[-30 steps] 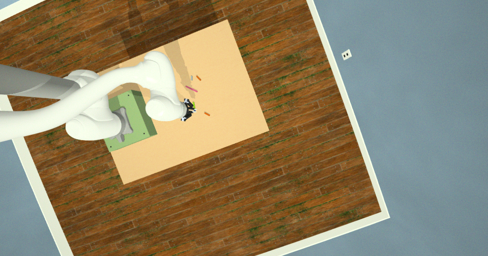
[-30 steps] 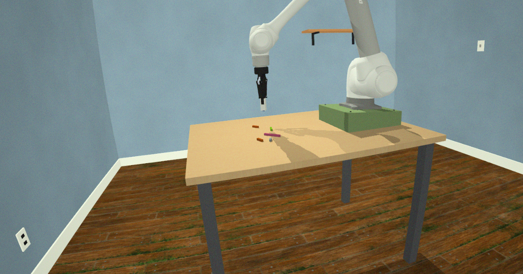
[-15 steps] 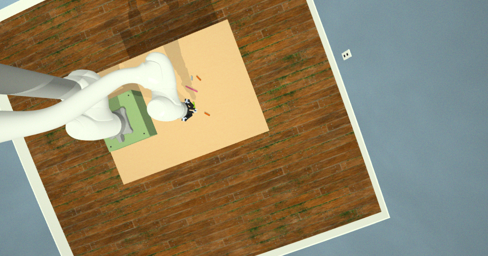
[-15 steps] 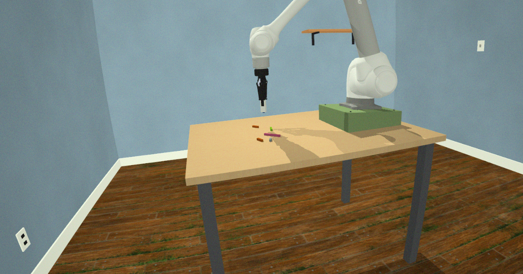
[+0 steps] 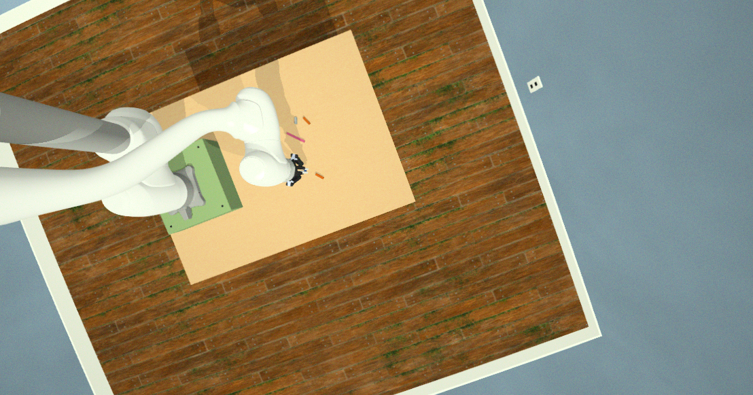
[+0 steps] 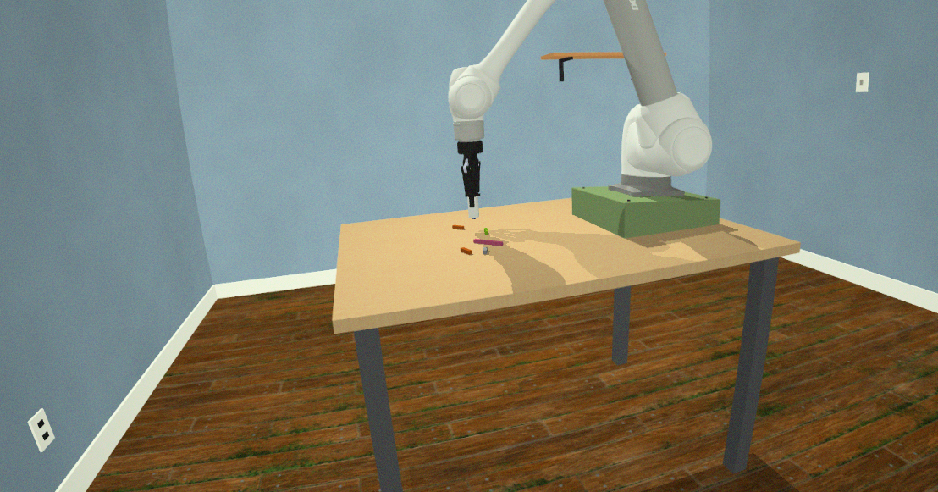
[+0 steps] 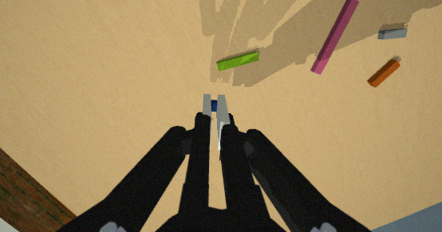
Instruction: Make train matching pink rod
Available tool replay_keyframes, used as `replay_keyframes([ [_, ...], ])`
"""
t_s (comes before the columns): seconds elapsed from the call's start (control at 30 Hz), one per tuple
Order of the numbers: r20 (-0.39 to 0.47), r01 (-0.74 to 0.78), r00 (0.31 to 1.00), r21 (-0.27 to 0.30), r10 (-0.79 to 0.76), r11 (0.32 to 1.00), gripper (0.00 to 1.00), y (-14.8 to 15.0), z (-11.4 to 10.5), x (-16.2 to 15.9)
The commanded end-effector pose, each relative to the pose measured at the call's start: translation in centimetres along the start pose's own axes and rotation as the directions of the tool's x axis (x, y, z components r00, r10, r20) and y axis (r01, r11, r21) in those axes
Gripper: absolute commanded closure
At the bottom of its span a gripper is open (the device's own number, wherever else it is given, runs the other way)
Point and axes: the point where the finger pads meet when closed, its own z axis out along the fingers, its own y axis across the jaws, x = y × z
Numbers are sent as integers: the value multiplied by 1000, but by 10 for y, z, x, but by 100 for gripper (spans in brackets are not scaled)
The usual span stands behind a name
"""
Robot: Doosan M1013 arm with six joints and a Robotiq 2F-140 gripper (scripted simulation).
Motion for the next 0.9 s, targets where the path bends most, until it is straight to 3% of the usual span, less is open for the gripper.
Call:
replay_keyframes([
  [0.0,-6,0,1000,3,0,1000,97,-5,17,4],
  [0.23,-6,0,1000,3,0,1000,97,-5,28,3],
  [0.87,-6,0,1000,3,0,1000,97,-5,28,3],
])
